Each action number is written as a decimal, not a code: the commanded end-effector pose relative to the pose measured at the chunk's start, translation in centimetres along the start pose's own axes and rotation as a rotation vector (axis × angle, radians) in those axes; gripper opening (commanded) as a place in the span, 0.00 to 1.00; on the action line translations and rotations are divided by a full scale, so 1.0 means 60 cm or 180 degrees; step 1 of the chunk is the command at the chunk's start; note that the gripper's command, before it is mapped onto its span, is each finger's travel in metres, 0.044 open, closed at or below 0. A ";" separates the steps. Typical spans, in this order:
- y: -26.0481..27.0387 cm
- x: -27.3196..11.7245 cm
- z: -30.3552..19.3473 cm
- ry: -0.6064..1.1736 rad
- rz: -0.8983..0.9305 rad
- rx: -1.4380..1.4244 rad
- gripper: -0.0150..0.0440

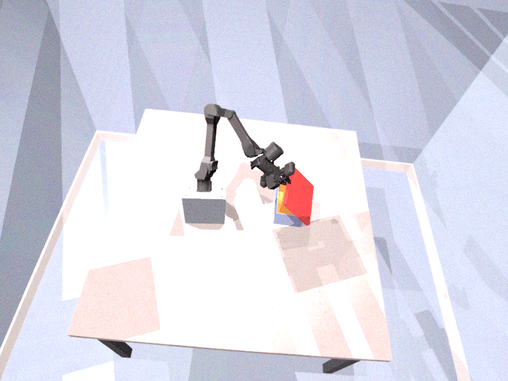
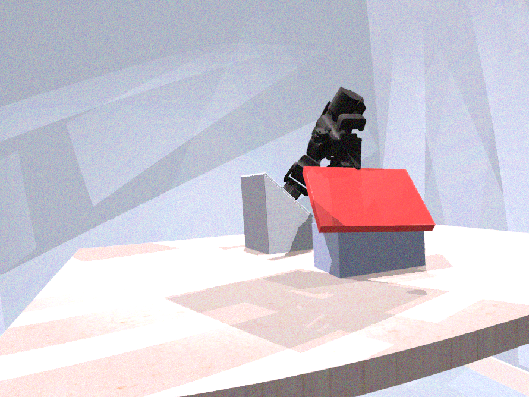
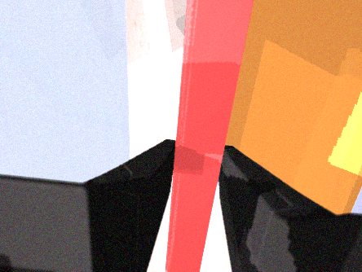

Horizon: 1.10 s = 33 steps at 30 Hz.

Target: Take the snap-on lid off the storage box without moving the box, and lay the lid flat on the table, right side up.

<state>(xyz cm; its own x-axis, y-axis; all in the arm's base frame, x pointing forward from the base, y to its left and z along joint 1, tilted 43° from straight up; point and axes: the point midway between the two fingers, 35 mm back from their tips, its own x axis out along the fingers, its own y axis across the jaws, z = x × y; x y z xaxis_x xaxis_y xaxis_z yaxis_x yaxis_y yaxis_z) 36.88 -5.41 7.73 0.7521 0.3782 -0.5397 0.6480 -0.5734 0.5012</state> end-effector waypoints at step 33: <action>0.051 -0.040 -0.001 0.0007 0.0051 -0.0039 0.25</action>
<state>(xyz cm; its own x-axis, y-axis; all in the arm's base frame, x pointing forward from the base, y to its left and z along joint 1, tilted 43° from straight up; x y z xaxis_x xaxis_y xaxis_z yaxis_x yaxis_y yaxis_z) 37.01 -7.86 10.10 0.7517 0.3764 -0.5415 0.6478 -0.5758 0.4988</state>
